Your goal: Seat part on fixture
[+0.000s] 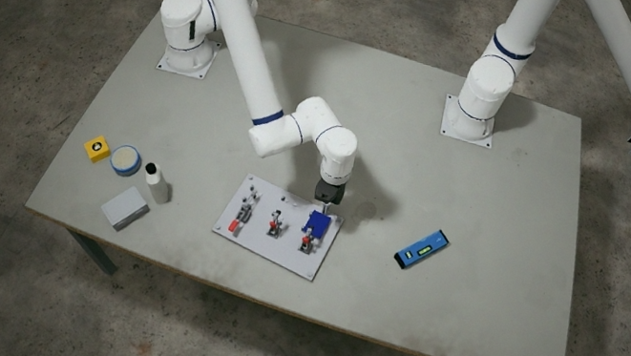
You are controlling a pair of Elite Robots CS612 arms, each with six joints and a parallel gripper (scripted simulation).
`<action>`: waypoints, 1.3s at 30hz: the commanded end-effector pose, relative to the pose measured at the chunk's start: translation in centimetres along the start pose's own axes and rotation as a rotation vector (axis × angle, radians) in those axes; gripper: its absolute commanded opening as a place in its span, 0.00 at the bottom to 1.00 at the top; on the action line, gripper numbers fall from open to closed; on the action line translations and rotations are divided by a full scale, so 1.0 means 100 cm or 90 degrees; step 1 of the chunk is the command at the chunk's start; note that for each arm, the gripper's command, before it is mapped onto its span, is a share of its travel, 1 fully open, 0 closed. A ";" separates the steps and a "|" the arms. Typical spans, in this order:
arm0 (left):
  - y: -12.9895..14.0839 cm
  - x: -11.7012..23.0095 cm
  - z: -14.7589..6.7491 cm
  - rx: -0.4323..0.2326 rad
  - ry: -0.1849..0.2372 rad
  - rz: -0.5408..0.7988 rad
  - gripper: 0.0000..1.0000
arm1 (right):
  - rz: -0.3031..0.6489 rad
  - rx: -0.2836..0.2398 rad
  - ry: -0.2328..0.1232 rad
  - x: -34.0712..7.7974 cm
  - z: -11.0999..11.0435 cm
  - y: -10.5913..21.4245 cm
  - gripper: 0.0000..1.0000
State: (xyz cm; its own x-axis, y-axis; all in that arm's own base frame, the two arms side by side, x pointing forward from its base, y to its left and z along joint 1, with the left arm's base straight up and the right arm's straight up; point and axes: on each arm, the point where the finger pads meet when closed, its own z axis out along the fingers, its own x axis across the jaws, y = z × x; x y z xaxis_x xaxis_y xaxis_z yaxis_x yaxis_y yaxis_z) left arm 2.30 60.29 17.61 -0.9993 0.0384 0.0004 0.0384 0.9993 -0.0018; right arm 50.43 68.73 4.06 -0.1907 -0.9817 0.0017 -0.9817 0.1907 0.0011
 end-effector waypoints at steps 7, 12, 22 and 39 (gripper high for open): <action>0.001 0.000 -0.001 -0.001 0.000 0.000 1.00 | 0.000 0.001 -0.001 -0.001 -0.001 -0.001 0.00; 0.001 0.000 -0.001 -0.001 0.000 0.000 1.00 | 0.000 0.001 -0.001 -0.001 -0.001 -0.001 0.00; 0.001 0.000 -0.001 -0.001 0.000 0.000 1.00 | 0.000 0.001 -0.001 -0.001 -0.001 -0.004 0.00; 0.001 0.000 -0.001 -0.001 0.000 0.000 1.00 | 0.000 0.001 -0.001 -0.001 -0.001 -0.005 0.00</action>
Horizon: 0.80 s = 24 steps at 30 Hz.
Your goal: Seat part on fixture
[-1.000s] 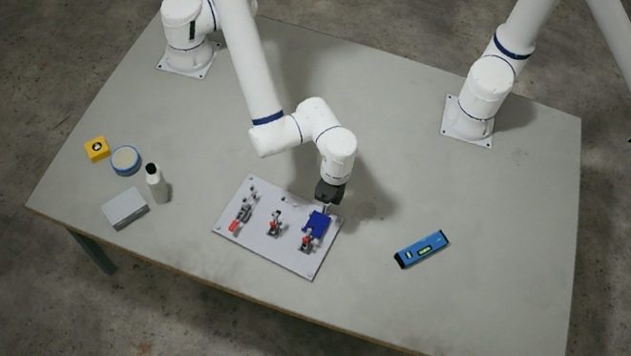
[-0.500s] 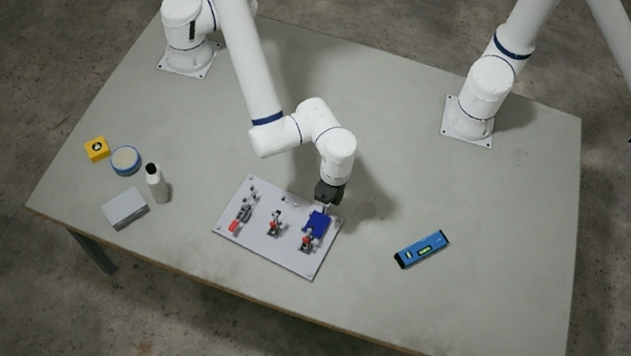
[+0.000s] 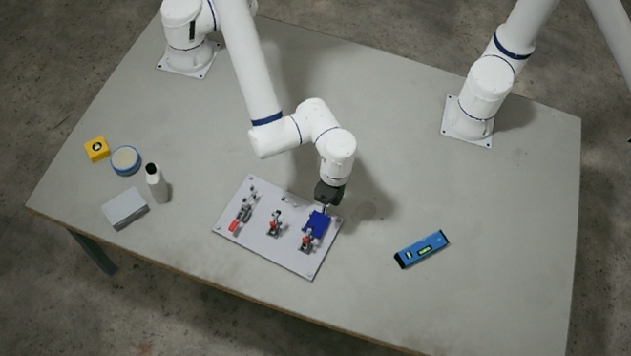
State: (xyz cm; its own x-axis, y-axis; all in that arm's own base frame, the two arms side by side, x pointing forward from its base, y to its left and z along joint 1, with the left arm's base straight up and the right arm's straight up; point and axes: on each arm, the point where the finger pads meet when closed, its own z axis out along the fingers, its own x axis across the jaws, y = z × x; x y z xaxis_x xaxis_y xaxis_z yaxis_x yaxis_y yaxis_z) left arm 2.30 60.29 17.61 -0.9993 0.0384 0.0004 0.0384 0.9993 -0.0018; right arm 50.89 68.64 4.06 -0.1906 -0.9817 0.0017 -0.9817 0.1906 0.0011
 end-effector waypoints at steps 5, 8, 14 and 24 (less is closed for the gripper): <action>0.001 0.000 -0.001 -0.001 0.000 0.000 1.00 | 0.000 0.001 -0.001 -0.001 -0.001 -0.001 0.00; 0.001 0.000 -0.001 -0.001 0.000 0.000 1.00 | 0.000 0.001 -0.001 -0.001 -0.001 -0.001 0.00; 0.001 0.000 -0.001 -0.001 0.000 0.000 1.00 | 0.000 0.001 -0.001 -0.001 -0.001 -0.003 0.00; 0.001 0.000 -0.001 -0.001 0.000 0.000 1.00 | 0.000 0.001 -0.001 -0.001 -0.001 -0.004 0.00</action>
